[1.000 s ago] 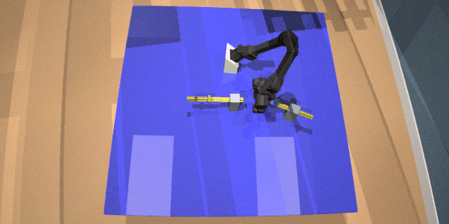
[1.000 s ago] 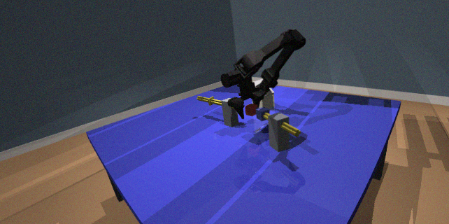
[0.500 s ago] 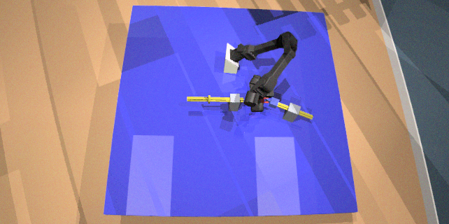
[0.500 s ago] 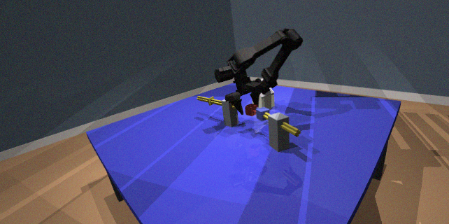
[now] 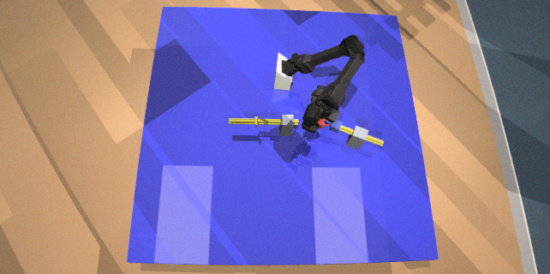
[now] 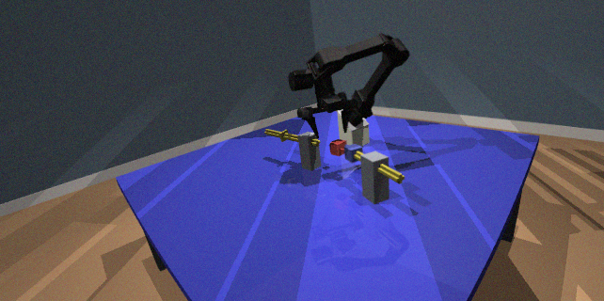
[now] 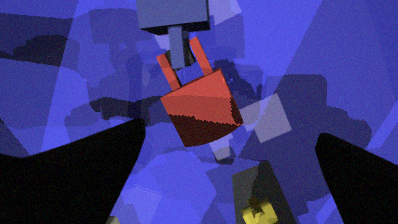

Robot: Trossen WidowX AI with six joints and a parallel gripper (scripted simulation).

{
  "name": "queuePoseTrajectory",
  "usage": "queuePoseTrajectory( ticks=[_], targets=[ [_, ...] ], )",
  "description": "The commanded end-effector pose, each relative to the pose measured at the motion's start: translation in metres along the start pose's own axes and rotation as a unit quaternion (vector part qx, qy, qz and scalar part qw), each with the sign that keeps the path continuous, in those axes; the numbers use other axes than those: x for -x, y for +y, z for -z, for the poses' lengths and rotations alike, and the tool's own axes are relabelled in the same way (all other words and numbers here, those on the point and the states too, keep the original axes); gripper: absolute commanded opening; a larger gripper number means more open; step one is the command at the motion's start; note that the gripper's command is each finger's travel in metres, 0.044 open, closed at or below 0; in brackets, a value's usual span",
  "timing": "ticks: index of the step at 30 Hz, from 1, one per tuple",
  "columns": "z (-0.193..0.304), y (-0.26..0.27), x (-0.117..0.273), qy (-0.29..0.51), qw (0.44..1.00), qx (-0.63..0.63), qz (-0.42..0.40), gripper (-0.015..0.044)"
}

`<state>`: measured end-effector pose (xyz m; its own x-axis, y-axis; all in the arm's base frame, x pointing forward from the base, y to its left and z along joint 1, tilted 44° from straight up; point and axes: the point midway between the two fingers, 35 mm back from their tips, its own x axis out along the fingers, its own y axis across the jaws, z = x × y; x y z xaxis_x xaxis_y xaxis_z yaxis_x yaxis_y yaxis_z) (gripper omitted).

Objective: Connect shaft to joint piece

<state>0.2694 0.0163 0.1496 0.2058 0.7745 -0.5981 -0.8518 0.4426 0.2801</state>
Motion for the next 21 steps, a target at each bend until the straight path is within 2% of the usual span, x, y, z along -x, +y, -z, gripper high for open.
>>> queuePoseTrajectory(
  ticks=[1,21],
  targets=[
    [-0.003,0.000,0.013,0.008,0.999,-0.052,0.013,0.0440],
    [-0.014,0.016,0.078,0.026,0.933,-0.351,0.082,0.0440]
  ],
)
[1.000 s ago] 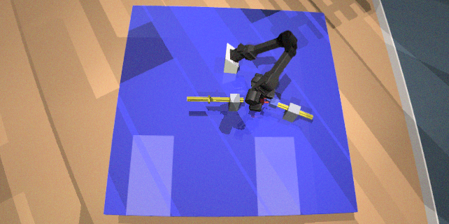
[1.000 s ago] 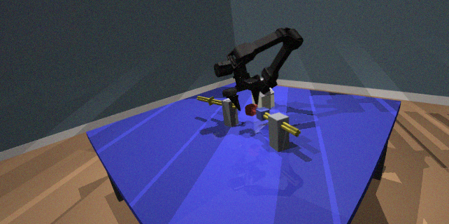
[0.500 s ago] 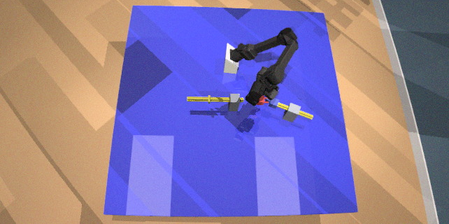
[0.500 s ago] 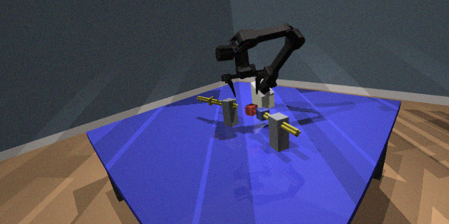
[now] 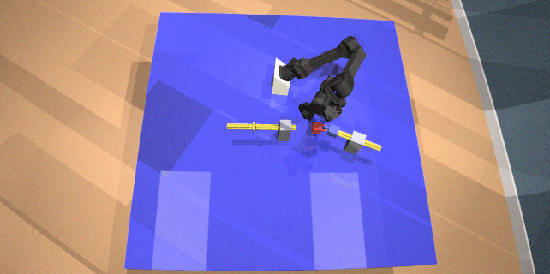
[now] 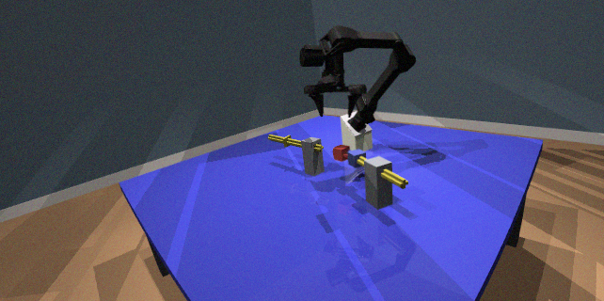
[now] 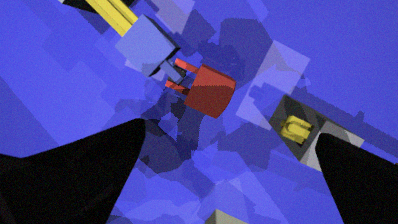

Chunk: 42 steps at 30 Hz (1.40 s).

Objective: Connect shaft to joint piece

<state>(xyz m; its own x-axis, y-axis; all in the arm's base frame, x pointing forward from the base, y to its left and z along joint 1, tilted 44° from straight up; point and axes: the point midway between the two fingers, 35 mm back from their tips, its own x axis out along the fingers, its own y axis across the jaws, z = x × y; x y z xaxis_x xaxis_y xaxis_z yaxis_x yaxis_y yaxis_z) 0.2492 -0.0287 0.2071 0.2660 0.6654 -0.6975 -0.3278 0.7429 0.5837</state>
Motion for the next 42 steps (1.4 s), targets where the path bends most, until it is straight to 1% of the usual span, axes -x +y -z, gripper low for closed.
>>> queuePoseTrajectory(
  ticks=[1,7,9,15,24,32,42],
  targets=[
    [0.001,0.001,0.005,0.002,1.000,-0.023,0.006,0.0440],
    [-0.001,0.000,0.005,0.001,1.000,-0.018,0.003,0.0440],
    [-0.001,-0.003,0.004,0.001,1.000,-0.029,0.004,0.0387],
    [0.000,-0.035,-0.001,0.008,0.992,-0.129,0.009,0.0230],
    [0.007,-0.083,-0.010,0.018,0.961,-0.276,0.018,0.0000],
    [0.018,-0.114,-0.017,0.025,0.929,-0.368,0.033,0.0000],
    [0.039,-0.164,-0.030,0.031,0.852,-0.522,0.038,0.0000]
  ],
)
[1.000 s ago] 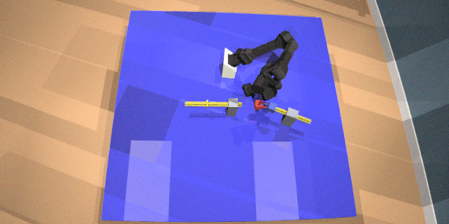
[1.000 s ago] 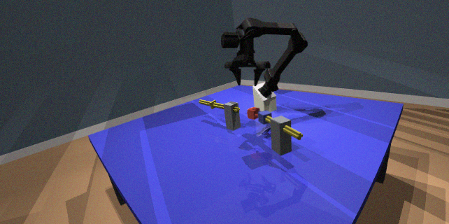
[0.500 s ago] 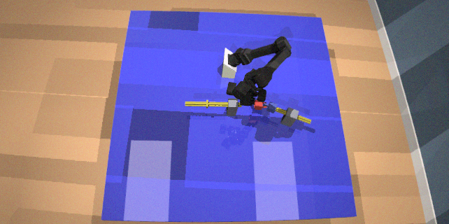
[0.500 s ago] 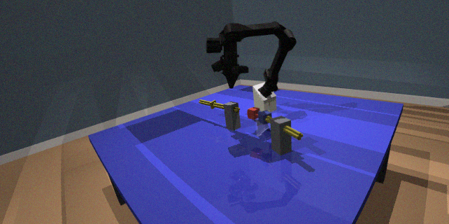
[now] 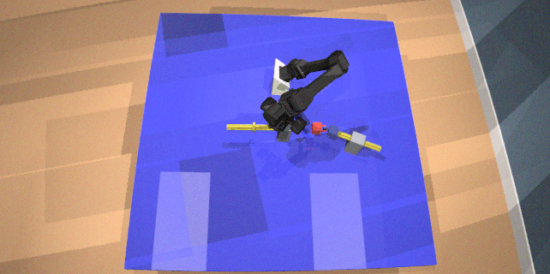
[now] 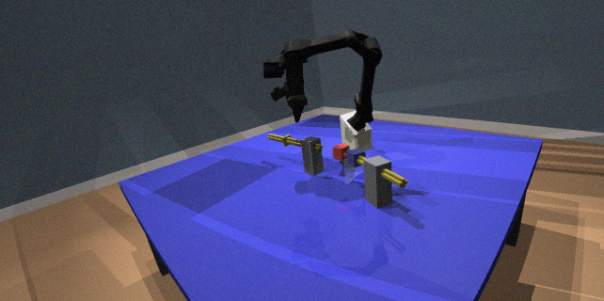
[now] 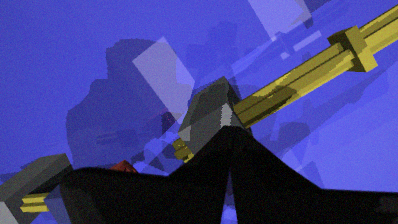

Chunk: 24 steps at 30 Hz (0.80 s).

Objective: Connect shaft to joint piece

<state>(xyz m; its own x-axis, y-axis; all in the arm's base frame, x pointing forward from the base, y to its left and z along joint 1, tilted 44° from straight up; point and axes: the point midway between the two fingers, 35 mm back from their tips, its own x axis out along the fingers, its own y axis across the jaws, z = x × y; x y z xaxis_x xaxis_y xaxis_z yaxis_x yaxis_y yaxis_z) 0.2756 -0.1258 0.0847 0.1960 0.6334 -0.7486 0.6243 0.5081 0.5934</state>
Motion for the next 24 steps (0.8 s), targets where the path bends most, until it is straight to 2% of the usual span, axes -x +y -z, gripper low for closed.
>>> queuePoseTrajectory(
  ticks=[1,12,24],
  targets=[
    [-0.010,-0.015,-0.005,0.002,0.998,-0.055,0.004,0.0000],
    [-0.035,-0.066,-0.028,0.014,0.970,-0.240,0.011,0.0000],
    [-0.050,-0.124,-0.058,0.028,0.903,-0.429,0.021,0.0000]
  ],
)
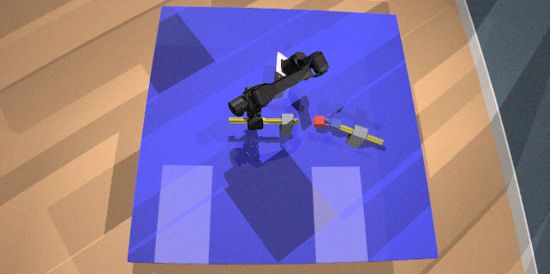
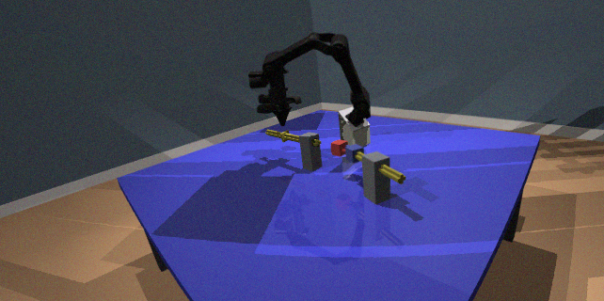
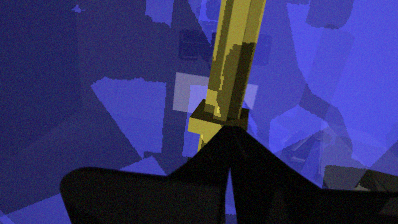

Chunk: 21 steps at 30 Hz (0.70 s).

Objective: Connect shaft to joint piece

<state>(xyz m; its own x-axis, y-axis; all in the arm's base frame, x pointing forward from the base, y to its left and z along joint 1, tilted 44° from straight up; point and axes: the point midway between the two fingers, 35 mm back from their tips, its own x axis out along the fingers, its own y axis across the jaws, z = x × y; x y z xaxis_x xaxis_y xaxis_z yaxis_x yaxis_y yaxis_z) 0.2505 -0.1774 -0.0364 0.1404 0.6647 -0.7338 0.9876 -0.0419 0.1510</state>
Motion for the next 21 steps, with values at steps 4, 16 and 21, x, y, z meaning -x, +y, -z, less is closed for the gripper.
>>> queuePoseTrajectory(
  ticks=[4,16,21],
  targets=[
    [-0.013,-0.007,-0.007,0.001,0.999,-0.046,0.003,0.0000],
    [-0.013,-0.007,-0.022,0.001,0.999,-0.046,0.003,0.0000],
    [-0.013,-0.007,-0.030,0.001,0.999,-0.046,0.003,0.0000]
  ],
)
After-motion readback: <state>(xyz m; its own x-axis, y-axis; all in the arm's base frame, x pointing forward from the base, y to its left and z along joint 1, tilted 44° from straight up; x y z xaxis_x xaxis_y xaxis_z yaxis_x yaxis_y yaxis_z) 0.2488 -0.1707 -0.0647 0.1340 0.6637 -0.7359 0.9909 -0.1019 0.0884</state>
